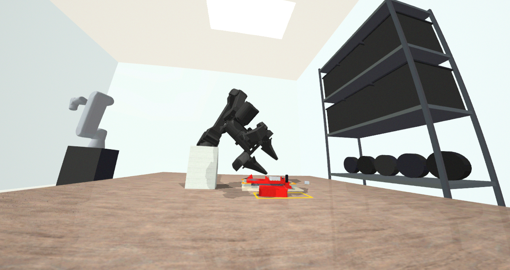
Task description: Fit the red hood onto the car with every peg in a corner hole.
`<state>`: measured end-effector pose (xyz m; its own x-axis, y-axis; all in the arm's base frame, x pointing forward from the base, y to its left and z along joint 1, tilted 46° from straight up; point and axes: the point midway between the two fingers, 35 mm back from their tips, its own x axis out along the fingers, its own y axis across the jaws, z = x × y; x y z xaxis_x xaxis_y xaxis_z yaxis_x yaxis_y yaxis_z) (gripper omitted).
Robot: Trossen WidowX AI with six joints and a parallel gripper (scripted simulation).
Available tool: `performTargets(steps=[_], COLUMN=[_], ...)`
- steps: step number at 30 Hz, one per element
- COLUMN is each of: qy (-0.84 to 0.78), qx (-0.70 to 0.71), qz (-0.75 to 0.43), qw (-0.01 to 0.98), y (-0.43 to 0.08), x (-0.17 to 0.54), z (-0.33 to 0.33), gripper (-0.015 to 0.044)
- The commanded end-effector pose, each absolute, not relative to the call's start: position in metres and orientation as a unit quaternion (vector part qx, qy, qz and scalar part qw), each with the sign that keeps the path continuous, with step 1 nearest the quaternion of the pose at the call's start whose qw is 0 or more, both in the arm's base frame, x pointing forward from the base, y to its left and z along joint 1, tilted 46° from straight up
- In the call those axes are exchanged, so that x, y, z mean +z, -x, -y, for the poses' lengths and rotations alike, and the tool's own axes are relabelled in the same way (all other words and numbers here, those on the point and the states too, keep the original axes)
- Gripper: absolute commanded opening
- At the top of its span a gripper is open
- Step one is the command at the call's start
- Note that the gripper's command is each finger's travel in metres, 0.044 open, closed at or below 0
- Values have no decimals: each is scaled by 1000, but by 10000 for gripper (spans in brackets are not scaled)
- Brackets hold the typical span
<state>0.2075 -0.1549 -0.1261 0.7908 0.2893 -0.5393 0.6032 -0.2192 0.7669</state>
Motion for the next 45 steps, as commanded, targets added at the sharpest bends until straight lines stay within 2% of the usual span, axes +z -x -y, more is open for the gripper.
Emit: performTargets(steps=[1, 2, 7, 13, 45], qy=[-708, -684, -551, -394, -389], qx=[-118, -105, -11, 144, 149], qz=[-363, -392, -529, -643, -645], qw=[595, 606, 645, 641, 640], y=[-221, -225, -244, -256, -259], x=[-134, -136, -131, -99, -109], z=[157, 156, 144, 125, 114], gripper=[414, 440, 440, 440, 440])
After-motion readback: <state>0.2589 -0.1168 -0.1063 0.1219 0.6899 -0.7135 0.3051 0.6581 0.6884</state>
